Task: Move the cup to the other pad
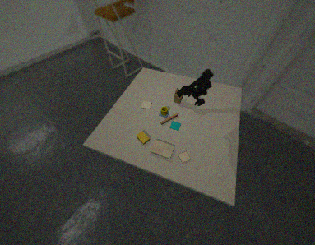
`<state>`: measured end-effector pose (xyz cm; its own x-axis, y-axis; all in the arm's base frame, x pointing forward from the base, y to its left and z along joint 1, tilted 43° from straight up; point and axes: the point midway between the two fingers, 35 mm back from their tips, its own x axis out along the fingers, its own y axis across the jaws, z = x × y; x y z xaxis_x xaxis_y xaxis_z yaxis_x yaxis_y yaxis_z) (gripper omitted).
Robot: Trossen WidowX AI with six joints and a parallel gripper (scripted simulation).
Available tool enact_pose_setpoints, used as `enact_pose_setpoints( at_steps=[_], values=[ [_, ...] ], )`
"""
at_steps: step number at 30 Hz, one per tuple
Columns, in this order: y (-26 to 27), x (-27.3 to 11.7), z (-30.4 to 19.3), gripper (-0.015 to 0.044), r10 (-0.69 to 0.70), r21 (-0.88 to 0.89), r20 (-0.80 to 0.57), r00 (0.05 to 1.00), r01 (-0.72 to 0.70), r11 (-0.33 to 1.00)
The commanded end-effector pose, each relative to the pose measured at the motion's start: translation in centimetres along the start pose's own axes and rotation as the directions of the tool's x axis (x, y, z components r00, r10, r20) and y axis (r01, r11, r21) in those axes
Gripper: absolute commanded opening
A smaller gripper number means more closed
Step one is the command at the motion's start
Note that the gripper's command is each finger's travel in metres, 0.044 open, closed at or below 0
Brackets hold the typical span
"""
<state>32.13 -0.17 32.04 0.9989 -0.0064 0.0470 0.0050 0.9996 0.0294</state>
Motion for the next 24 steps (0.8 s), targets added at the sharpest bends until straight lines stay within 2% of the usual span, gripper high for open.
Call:
enact_pose_setpoints(
  at_steps=[1, 2, 5, 9, 14, 19, 24],
  values=[
    [-0.1, 0.2, -0.3, 0.0374, 0.000, -0.013, -0.014, 1.000, 0.000, 1.000],
    [-0.3, 0.6, -1.3, 0.0348, 0.000, -0.050, -0.056, 0.998, -0.002, 0.999],
    [-1.5, 2.5, -6.8, 0.0269, 0.001, -0.235, -0.292, 0.956, -0.072, 0.969],
    [-3.4, 3.1, -14.6, 0.0167, 0.023, -0.364, -0.591, 0.807, -0.291, 0.885],
    [-5.2, 0.2, -23.6, 0.0167, 0.120, -0.261, -0.859, 0.498, -0.627, 0.734],
    [-5.7, -4.7, -29.5, 0.0167, 0.305, 0.029, -0.938, 0.165, -0.840, 0.542],
    [-5.0, -9.1, -32.3, 0.0167, 0.535, 0.291, -0.841, -0.081, -0.901, 0.321]
  ],
)
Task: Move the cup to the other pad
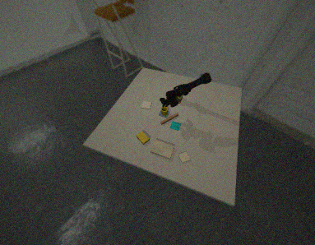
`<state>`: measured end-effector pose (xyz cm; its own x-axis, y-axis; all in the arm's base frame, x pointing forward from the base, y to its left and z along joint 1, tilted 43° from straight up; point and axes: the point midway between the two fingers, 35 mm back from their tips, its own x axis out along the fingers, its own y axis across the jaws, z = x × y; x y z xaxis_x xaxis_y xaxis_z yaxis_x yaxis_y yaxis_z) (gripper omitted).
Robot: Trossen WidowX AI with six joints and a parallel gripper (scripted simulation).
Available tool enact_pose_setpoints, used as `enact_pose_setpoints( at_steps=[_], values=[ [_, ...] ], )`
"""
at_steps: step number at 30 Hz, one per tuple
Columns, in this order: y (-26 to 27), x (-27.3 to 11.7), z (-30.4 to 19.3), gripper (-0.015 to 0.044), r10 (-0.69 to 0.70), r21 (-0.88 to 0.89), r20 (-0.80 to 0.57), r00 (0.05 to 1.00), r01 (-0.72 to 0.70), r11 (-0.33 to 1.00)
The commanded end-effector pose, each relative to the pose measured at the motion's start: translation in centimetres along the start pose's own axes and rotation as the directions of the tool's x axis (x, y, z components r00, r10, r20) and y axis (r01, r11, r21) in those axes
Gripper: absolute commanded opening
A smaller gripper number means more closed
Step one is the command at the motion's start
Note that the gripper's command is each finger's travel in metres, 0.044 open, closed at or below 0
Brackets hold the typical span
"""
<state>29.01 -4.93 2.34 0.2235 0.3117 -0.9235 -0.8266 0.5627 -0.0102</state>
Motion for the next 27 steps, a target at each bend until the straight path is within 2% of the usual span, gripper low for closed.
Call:
enact_pose_setpoints(
  at_steps=[1, 4, 27],
  values=[
    [4.9, 2.3, -3.3, 0.0167, 0.410, -0.152, 0.121, 0.904, -0.391, 0.908],
    [5.8, 2.4, -3.6, 0.0167, 0.476, -0.183, 0.168, 0.863, -0.448, 0.875],
    [6.3, 4.4, -3.1, 0.0167, 0.475, -0.182, 0.168, 0.864, -0.447, 0.876]
  ],
)
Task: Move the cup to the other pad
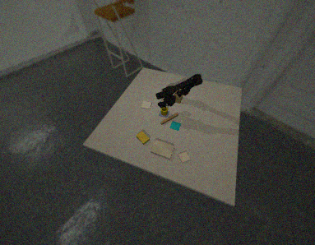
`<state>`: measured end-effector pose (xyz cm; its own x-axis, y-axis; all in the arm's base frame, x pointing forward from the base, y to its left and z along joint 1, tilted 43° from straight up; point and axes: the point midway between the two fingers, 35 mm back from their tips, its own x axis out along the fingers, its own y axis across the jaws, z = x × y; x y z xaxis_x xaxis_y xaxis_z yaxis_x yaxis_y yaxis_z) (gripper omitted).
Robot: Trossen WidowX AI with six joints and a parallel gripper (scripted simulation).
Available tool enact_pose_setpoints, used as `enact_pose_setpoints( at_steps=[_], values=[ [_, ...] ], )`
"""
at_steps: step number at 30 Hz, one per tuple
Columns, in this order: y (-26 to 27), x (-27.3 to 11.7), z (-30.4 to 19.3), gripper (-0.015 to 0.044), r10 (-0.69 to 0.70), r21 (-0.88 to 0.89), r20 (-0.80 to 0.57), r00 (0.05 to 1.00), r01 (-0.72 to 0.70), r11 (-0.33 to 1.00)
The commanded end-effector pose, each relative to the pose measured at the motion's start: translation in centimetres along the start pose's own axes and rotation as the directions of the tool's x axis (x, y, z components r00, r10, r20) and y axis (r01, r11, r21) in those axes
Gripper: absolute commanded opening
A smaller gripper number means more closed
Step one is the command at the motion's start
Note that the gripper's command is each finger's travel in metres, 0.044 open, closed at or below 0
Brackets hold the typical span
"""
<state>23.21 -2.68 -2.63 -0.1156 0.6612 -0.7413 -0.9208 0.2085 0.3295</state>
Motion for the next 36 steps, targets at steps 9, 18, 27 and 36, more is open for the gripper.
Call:
enact_pose_setpoints(
  at_steps=[9, 18, 27, 36],
  values=[
    [-0.1, 2.0, 0.1, 0.0167, 0.000, 0.007, 0.006, 1.000, 0.000, 1.000],
    [0.0, 3.4, 0.1, 0.0167, 0.000, 0.007, 0.007, 1.000, 0.000, 1.000],
    [0.1, 4.7, 0.1, 0.0167, 0.001, 0.007, 0.009, 1.000, -0.001, 1.000],
    [0.1, 4.6, 0.1, 0.0120, 0.003, -0.001, 0.003, 1.000, -0.003, 1.000]
  ],
)
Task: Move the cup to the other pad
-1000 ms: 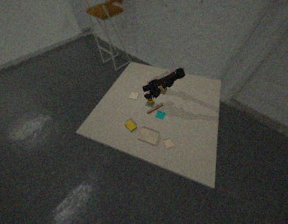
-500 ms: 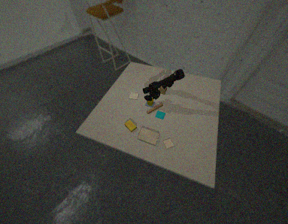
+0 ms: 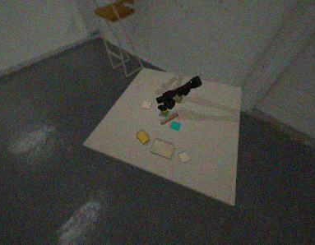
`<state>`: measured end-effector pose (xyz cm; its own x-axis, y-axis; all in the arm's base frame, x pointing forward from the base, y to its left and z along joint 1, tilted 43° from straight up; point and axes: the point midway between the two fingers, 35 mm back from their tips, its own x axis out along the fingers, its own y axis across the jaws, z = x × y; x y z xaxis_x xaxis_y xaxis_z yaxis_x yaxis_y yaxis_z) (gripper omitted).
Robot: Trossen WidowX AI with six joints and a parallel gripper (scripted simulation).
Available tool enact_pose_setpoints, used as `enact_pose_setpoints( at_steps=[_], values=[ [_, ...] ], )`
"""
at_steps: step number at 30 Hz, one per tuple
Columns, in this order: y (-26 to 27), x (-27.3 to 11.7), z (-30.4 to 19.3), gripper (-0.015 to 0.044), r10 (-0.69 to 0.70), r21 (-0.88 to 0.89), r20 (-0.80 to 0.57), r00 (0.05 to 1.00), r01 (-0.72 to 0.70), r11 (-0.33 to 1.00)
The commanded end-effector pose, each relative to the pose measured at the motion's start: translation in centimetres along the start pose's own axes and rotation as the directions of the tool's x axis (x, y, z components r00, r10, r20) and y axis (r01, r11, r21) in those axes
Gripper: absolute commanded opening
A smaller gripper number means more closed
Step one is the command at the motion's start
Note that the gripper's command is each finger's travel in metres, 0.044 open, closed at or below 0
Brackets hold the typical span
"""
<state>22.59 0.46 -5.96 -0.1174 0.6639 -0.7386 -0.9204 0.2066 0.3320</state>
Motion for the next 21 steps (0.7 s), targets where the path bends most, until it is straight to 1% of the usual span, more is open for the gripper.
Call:
enact_pose_setpoints(
  at_steps=[1, 16, 17, 21],
  values=[
    [-0.01, -0.03, 0.02, 0.0113, 0.000, -0.001, 0.000, 1.000, 0.000, 1.000],
    [-0.01, -0.03, 0.02, 0.0013, 0.000, -0.001, 0.000, 1.000, 0.000, 1.000],
    [-0.01, -0.03, 0.02, 0.0000, 0.000, -0.001, 0.000, 1.000, 0.000, 1.000],
    [-0.06, -0.67, 0.00, 0.0000, -0.001, 0.000, 0.000, 1.000, 0.001, 1.000]
  ],
)
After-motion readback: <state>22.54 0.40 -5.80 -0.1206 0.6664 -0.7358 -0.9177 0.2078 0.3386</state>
